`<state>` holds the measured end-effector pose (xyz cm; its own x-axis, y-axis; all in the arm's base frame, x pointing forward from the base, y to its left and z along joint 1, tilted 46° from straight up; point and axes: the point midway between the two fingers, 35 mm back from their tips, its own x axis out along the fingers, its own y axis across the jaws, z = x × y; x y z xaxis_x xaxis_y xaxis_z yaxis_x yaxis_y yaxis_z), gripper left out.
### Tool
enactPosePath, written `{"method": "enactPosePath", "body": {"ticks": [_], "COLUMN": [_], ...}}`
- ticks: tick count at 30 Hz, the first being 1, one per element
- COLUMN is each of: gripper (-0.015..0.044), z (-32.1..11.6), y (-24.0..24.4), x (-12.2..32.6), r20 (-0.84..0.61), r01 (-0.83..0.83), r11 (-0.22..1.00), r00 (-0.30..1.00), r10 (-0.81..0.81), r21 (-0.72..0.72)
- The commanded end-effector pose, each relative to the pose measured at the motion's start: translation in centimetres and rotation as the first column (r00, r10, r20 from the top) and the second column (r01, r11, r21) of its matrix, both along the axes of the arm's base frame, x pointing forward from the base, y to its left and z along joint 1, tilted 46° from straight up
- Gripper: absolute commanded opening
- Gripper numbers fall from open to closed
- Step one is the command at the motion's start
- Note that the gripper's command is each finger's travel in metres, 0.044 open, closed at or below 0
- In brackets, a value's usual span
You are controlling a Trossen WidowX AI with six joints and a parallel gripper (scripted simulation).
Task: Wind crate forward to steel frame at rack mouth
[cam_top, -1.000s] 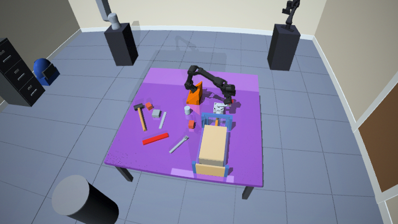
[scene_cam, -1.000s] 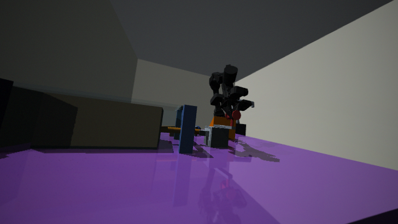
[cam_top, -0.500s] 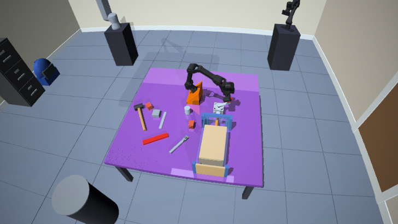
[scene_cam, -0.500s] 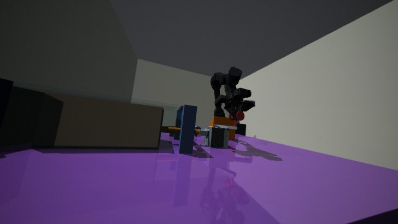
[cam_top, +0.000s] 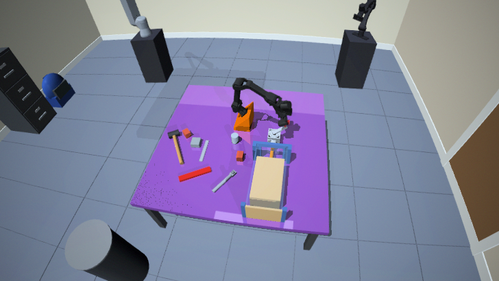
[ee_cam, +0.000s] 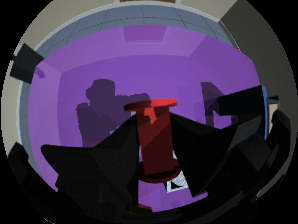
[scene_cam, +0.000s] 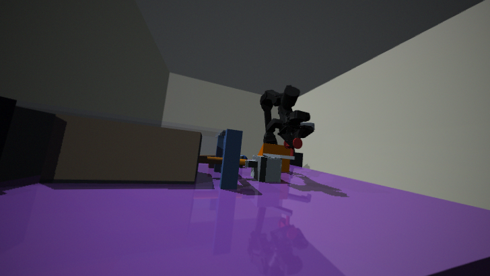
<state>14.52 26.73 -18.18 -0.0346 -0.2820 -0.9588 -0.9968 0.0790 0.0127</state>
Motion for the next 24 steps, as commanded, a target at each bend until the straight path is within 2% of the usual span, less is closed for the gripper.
{"method": "enactPosePath", "body": {"ticks": [1, 24], "gripper": [0.0, 0.0], "z": [0.9, 3.2], "y": [-1.5, -3.8], "x": [-1.8, -3.5], "r20": [-0.037, -0.039], "r01": [-0.003, -0.003], "r11": [0.999, 0.999], "r00": [0.999, 0.999], "r10": [0.001, 0.001], "r21": [-0.04, -0.043]}}
